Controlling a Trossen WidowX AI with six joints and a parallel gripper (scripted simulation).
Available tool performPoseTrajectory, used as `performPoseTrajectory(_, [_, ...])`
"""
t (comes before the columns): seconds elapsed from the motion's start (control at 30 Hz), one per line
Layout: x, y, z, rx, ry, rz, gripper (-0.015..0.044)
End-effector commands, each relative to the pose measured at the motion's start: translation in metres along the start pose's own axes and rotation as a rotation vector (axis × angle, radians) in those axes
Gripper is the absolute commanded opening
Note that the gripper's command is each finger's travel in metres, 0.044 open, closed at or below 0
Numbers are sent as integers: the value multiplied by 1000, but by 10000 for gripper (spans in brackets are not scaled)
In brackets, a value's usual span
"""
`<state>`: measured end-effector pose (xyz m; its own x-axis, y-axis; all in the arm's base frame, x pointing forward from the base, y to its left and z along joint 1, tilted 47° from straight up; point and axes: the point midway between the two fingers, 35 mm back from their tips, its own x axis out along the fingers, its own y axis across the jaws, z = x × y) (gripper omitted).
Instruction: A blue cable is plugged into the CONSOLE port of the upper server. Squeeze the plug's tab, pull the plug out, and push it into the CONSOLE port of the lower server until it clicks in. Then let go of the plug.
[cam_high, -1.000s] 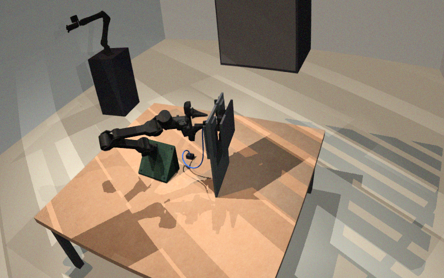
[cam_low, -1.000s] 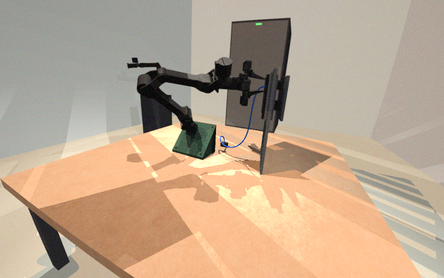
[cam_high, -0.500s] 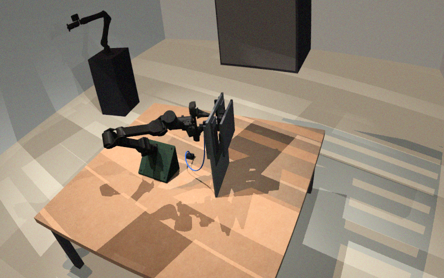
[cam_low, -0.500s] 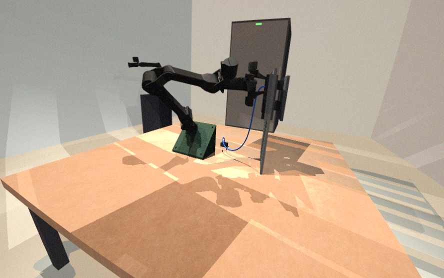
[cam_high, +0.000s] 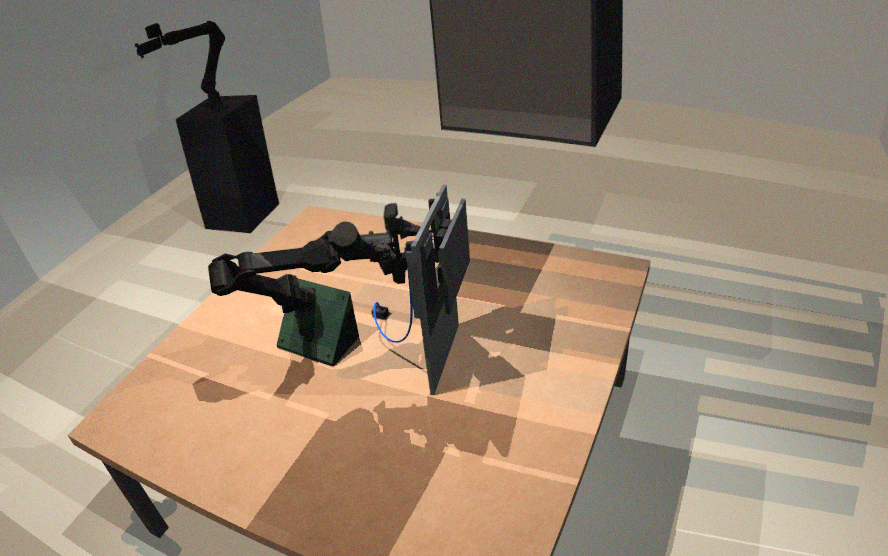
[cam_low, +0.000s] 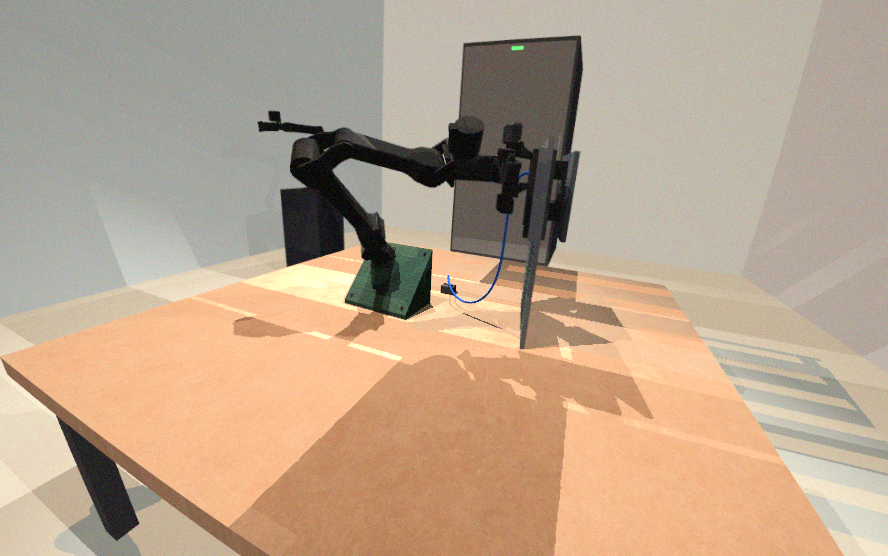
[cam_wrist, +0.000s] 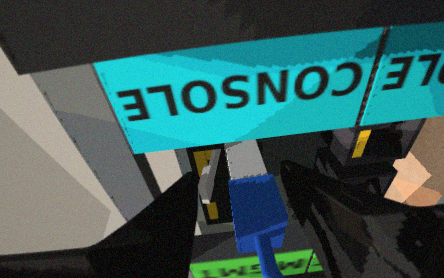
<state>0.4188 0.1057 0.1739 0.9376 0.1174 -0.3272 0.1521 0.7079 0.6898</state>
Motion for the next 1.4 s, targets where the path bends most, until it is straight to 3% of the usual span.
performPoseTrajectory(0.0, [0, 0, 0, 0, 1, -2, 193])
performPoseTrajectory(0.97, [0, 0, 0, 0, 1, -2, 0])
performPoseTrajectory(1.37, [-4, -1, -2, -2, 1, -1, 0])
